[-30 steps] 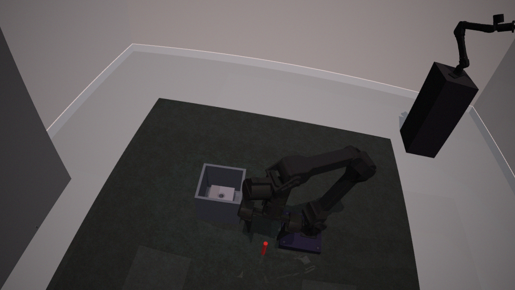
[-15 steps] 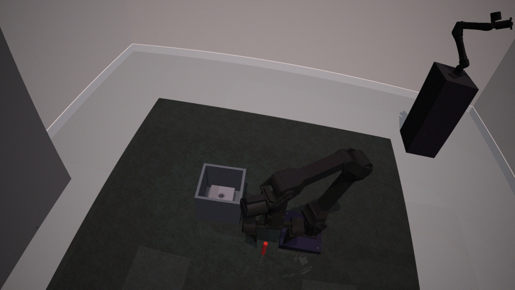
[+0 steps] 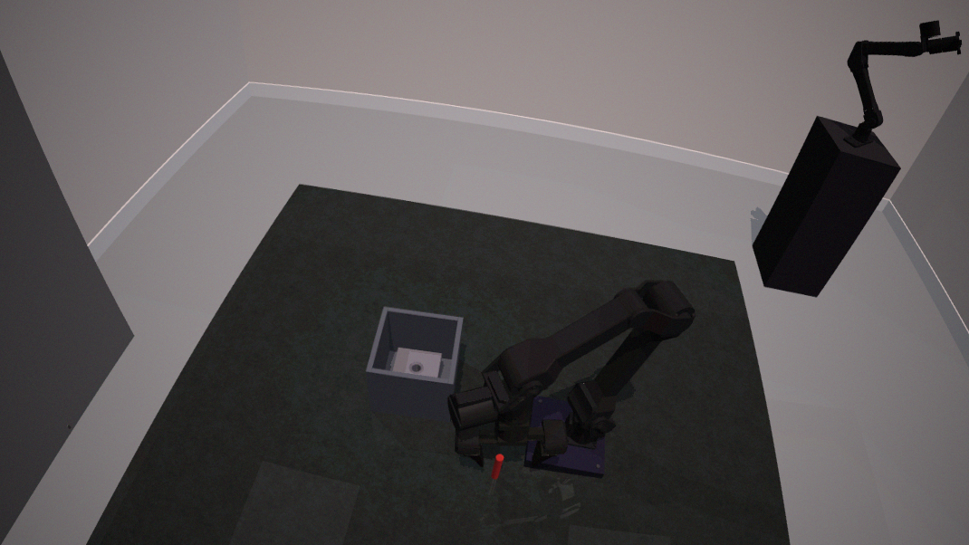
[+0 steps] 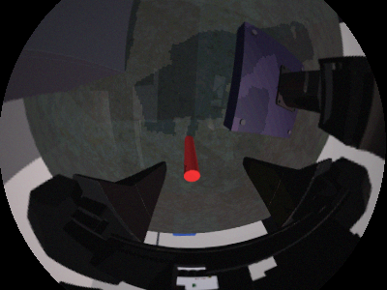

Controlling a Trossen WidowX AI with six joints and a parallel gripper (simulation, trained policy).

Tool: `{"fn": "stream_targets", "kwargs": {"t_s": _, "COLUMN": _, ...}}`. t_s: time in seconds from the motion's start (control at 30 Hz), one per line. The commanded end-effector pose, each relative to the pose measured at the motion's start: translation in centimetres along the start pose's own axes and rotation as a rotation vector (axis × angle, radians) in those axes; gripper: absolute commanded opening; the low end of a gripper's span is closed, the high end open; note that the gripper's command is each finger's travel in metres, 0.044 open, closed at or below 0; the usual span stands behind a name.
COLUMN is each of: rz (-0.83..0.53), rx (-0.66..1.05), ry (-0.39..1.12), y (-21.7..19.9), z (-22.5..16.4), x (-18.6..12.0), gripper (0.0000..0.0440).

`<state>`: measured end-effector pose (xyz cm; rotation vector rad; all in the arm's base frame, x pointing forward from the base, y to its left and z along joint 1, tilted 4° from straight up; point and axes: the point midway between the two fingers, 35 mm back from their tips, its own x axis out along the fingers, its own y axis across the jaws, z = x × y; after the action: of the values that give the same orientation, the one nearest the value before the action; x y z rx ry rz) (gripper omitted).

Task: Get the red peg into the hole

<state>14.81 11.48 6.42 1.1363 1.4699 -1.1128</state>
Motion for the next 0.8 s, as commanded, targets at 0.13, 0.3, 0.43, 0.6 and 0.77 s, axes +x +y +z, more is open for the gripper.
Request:
{"fn": "stream_targets", "kwargs": {"t_s": 0.13, "rz": 0.005, "rx": -0.010, "ry": -0.025, "y": 0.3, "z": 0.6, "x": 2.1, "gripper": 0.0369}}
{"fn": "stream_targets", "kwargs": {"t_s": 0.3, "rz": 0.011, "rx": -0.025, "ry": -0.028, "y": 0.9, "z": 0.5, "x": 2.8, "gripper": 0.0240}}
{"fn": "stream_targets", "kwargs": {"t_s": 0.43, "rz": 0.017, "rx": -0.044, "ry": -0.029, "y": 1.4, "z": 0.3, "x": 3.0, "gripper": 0.0135}}
{"fn": "stream_targets", "kwargs": {"t_s": 0.6, "rz": 0.025, "rx": -0.077, "ry": -0.025, "y": 1.9, "z": 0.0, "x": 3.0, "gripper": 0.0016}}
{"fn": "stream_targets", "kwargs": {"t_s": 0.77, "rz": 0.054, "rx": -0.088, "ry": 0.009, "y": 2.5, "z": -0.7, "x": 2.1, "gripper": 0.0000}}
